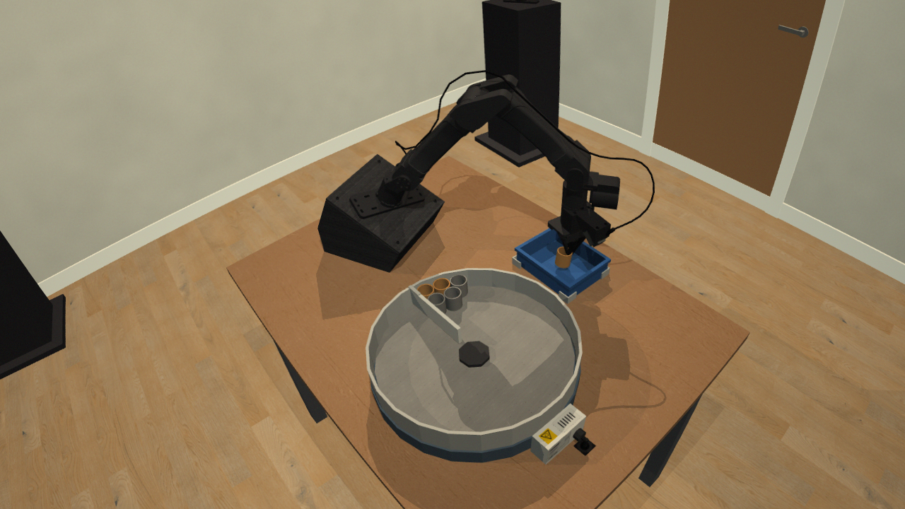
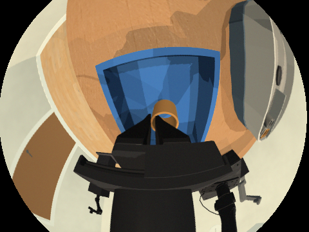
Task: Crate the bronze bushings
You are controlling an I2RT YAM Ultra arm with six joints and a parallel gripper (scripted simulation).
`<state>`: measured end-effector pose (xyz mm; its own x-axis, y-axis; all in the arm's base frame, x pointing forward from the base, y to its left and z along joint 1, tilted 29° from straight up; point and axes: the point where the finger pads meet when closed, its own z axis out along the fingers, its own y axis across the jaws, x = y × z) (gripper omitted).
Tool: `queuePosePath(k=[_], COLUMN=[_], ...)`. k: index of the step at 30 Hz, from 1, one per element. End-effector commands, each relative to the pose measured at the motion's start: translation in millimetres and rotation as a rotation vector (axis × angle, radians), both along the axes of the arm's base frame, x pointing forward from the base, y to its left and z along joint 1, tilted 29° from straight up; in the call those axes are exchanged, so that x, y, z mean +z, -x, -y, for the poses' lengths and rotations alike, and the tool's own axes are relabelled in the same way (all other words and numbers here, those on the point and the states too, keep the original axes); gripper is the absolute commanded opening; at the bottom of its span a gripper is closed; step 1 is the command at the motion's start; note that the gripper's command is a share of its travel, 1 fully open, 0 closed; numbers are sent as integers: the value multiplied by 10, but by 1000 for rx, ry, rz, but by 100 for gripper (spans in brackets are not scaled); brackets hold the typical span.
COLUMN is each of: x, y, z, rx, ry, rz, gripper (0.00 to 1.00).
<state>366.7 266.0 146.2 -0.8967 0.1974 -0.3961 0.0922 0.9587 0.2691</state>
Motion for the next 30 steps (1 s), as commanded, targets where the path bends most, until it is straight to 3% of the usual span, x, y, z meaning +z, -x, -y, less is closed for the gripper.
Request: queuePosePath(k=[1,12,20,22,30], x=[202,196,49,191,179], y=[-38,-38,-3,-56,-41], z=[-25,-23,29,-40,-27], rx=[7,7,6,11,9], ry=[-33,-32,-19,-43,-37], rz=[41,41,23,54,47], gripper=[0,0,0,0,0])
